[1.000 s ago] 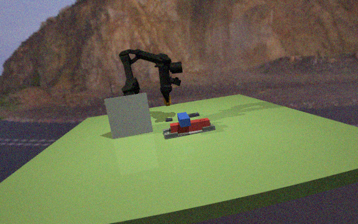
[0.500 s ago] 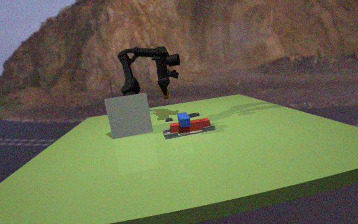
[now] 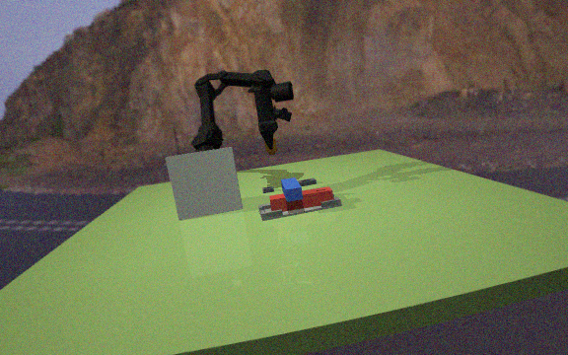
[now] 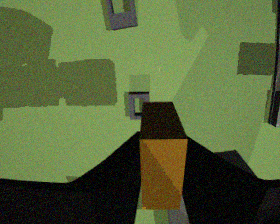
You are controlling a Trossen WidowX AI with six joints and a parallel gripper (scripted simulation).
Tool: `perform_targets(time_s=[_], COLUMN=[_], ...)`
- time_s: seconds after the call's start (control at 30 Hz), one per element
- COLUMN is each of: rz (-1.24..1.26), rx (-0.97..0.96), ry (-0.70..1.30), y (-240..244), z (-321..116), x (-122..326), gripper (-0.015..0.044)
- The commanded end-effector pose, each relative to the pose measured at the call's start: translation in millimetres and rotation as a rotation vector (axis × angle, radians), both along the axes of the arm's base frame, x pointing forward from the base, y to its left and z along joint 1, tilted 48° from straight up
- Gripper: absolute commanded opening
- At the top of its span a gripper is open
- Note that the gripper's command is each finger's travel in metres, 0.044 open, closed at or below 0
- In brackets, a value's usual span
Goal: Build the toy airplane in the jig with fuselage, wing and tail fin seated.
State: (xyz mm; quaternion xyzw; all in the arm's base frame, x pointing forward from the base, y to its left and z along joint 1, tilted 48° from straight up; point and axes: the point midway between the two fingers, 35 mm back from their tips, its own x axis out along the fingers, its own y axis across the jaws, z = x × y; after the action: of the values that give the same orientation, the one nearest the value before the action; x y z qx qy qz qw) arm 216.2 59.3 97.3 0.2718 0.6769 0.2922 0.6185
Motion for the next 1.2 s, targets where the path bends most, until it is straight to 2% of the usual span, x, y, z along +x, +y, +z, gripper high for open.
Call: perform_targets(time_s=[0.0,1.17], rz=[-0.001,-0.026], rx=[-0.006,-0.014], ry=[-0.006,0.042], y=[-5.8,-44.0], z=[-6.4,-72.6], x=[9.6,68.2], gripper=[0.0000,0.0000])
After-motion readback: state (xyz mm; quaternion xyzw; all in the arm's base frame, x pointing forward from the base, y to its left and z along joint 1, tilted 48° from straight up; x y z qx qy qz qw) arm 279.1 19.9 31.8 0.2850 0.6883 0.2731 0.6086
